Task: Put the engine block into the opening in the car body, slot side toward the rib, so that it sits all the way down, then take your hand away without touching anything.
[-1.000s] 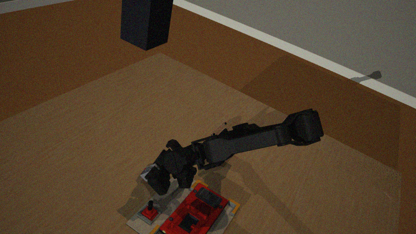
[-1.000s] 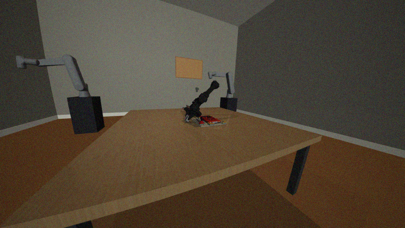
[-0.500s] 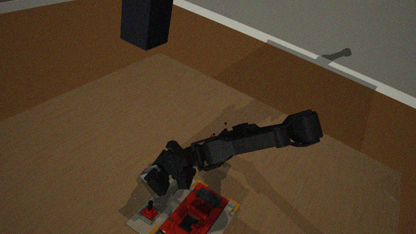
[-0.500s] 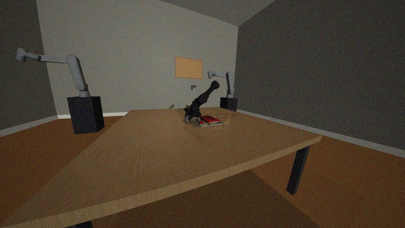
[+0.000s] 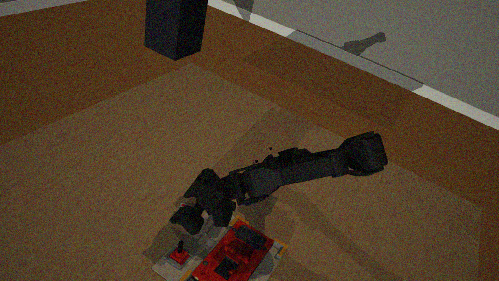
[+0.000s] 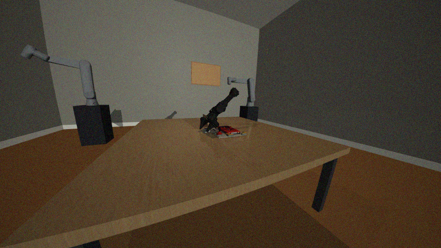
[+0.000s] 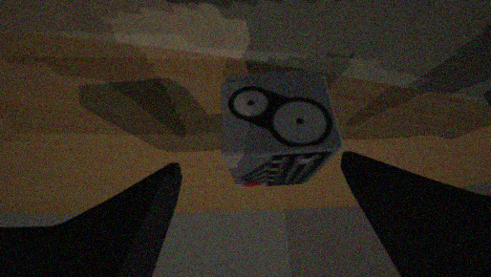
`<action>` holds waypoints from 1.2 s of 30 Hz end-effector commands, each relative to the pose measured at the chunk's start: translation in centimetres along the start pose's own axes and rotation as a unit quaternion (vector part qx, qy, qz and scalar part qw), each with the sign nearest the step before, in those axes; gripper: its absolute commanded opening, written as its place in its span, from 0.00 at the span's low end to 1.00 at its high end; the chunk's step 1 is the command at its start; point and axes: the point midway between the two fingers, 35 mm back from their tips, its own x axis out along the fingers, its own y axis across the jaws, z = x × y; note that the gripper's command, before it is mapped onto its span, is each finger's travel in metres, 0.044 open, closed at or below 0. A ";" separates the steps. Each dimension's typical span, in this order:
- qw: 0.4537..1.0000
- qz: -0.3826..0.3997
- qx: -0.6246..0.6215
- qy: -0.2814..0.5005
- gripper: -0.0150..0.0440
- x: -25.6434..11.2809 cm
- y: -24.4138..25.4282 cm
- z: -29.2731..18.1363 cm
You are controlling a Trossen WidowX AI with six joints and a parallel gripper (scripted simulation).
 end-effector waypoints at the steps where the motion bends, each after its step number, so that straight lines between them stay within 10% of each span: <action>1: 1.000 -0.002 -0.001 -0.002 1.00 -1.0 -0.3 -0.1; 36: 0.999 0.010 0.041 -0.012 1.00 -4.0 0.1 0.1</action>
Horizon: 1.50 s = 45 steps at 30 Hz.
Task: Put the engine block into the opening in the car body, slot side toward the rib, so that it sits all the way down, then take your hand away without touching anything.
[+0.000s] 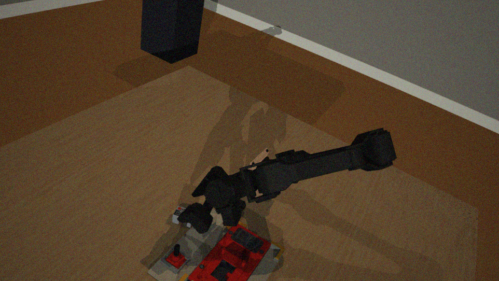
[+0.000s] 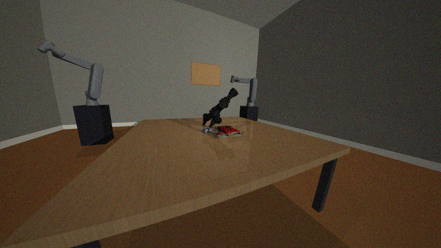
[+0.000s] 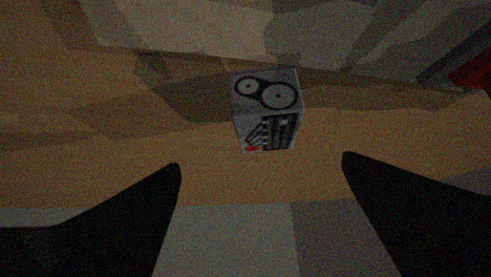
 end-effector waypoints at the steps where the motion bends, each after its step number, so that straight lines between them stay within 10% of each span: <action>1: 0.999 0.005 0.040 -0.011 1.00 0.1 0.0 -0.1; 23: 0.920 0.072 0.378 -0.071 1.00 0.5 0.2 -0.6; 45: 0.719 0.161 0.670 -0.094 1.00 0.5 0.3 -1.2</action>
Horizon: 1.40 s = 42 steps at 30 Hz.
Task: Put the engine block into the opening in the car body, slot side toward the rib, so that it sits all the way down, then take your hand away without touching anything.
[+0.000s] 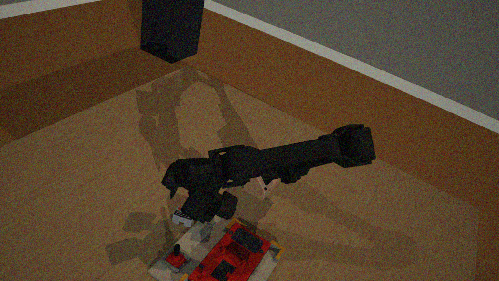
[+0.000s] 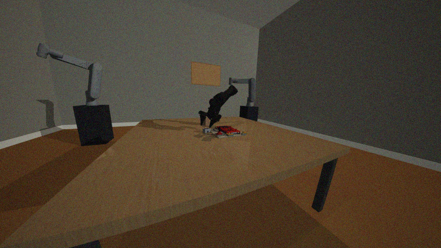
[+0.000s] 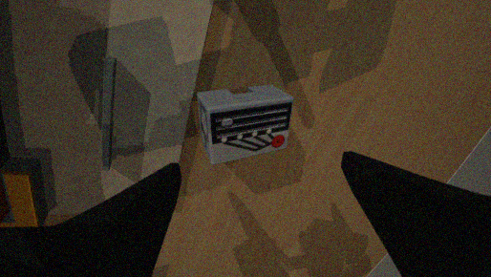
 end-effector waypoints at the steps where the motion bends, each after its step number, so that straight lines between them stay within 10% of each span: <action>1: 0.998 0.015 0.056 -0.003 1.00 0.0 -0.3 0.1; 21: 0.922 0.093 0.375 0.015 1.00 -0.5 -0.9 0.1; 42: 0.727 0.163 0.663 0.068 1.00 -1.3 -1.8 0.1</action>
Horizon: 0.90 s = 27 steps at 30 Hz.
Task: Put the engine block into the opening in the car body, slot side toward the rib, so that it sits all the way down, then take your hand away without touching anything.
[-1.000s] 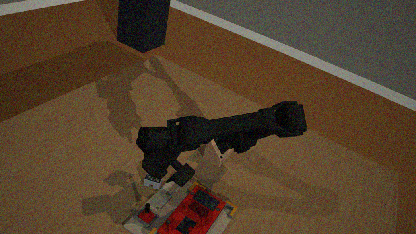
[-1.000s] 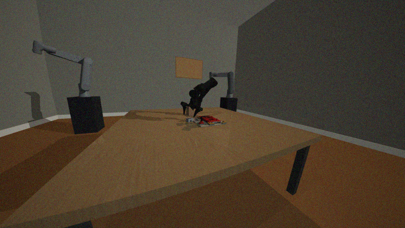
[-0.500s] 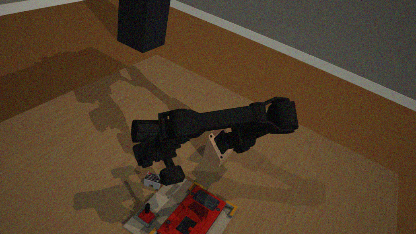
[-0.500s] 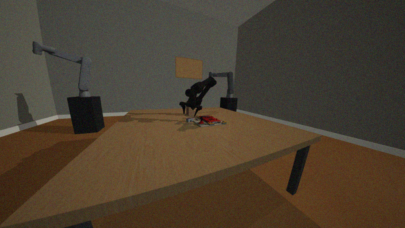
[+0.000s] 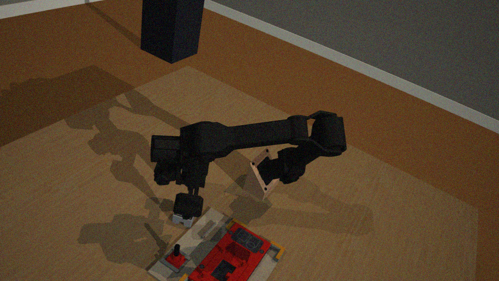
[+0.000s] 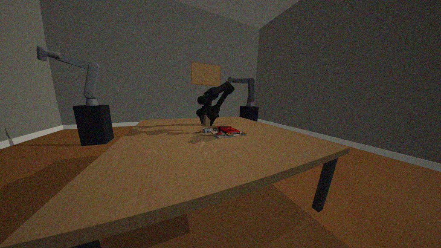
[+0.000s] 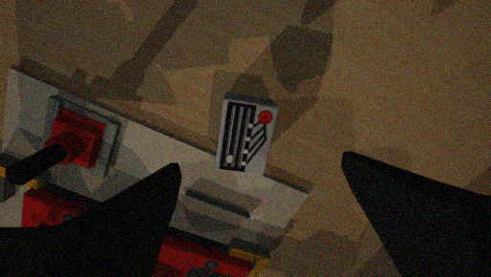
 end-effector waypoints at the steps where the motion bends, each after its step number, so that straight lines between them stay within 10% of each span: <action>1: 0.998 0.012 0.057 0.011 1.00 -0.2 0.1 0.3; 27: 0.993 0.020 0.115 0.023 1.00 2.3 0.6 0.5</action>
